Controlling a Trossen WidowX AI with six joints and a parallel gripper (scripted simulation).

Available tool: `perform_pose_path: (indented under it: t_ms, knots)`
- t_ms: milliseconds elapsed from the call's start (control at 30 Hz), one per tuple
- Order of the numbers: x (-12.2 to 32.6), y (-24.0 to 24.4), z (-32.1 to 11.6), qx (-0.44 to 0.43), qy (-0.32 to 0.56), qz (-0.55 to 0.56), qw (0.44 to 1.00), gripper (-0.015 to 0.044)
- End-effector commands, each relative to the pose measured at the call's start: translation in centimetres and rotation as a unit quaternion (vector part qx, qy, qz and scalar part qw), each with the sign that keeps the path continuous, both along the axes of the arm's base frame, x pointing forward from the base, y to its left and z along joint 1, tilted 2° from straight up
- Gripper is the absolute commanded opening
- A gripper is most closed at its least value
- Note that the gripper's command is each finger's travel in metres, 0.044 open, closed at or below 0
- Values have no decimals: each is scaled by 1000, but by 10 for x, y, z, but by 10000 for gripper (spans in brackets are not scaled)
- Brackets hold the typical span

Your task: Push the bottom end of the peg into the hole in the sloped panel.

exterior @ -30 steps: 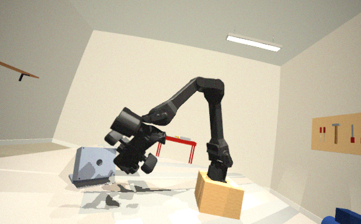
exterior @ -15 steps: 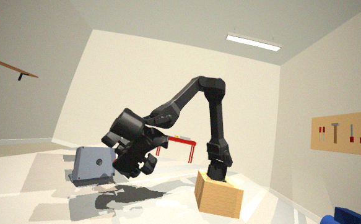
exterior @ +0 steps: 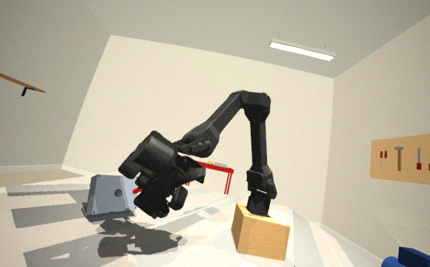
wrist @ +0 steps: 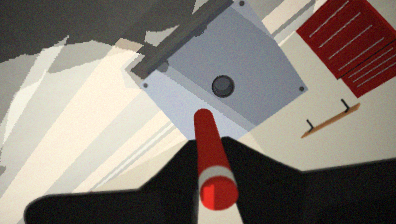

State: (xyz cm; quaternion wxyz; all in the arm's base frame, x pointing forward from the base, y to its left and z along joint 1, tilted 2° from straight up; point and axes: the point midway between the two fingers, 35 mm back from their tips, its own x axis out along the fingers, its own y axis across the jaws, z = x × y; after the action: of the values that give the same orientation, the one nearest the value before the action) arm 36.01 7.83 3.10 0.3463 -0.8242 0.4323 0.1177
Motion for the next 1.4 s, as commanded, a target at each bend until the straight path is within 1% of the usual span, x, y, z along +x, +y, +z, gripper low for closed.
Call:
perform_pose_path:
  t_ms: [0, 267, 1367]
  knots:
    - [-1, 6, 2, -12, -5, 11, 1000, 0]
    - [-2, 13, 2, -24, -9, 24, 999, 0]
    - [26, -3, -13, -41, -17, 41, 998, 0]
